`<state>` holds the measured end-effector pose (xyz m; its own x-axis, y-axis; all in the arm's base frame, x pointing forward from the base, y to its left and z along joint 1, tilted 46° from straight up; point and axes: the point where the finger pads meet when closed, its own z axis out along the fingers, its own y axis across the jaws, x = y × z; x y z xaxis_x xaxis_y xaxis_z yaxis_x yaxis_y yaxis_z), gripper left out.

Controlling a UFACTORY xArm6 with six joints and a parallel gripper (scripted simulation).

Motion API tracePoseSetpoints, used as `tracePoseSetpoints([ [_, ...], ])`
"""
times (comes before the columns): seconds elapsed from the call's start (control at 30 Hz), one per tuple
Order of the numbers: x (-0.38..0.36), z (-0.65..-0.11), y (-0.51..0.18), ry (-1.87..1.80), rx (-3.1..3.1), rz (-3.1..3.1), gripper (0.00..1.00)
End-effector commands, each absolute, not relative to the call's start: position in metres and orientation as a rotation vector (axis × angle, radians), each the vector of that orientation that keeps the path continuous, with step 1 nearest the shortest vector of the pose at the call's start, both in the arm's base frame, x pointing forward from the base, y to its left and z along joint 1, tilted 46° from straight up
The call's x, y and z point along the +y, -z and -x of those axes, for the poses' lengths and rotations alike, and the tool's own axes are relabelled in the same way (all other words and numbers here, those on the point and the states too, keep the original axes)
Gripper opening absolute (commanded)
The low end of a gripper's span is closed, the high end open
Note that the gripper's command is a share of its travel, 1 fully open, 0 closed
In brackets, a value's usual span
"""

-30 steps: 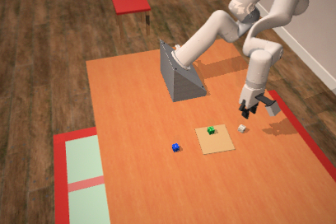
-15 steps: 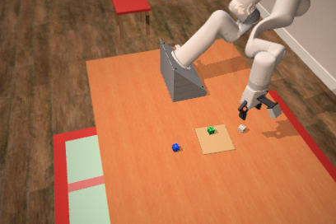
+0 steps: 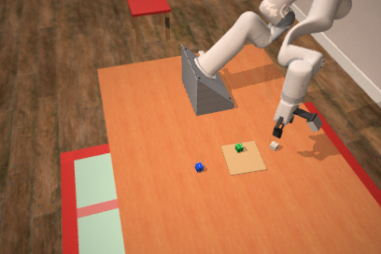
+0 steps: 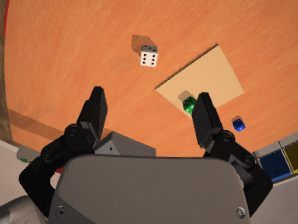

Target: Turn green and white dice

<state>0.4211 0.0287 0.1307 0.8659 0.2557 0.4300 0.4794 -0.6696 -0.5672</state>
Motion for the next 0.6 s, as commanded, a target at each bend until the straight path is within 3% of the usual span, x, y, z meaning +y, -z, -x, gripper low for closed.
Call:
tracePoseSetpoints([
  [0.0, 0.0301, -0.4214, -0.129, 0.5, -0.717, 2.291, 1.0],
  [0.57, 0.0369, -0.4193, -0.1215, 0.707, -1.255, 2.12, 1.0],
])
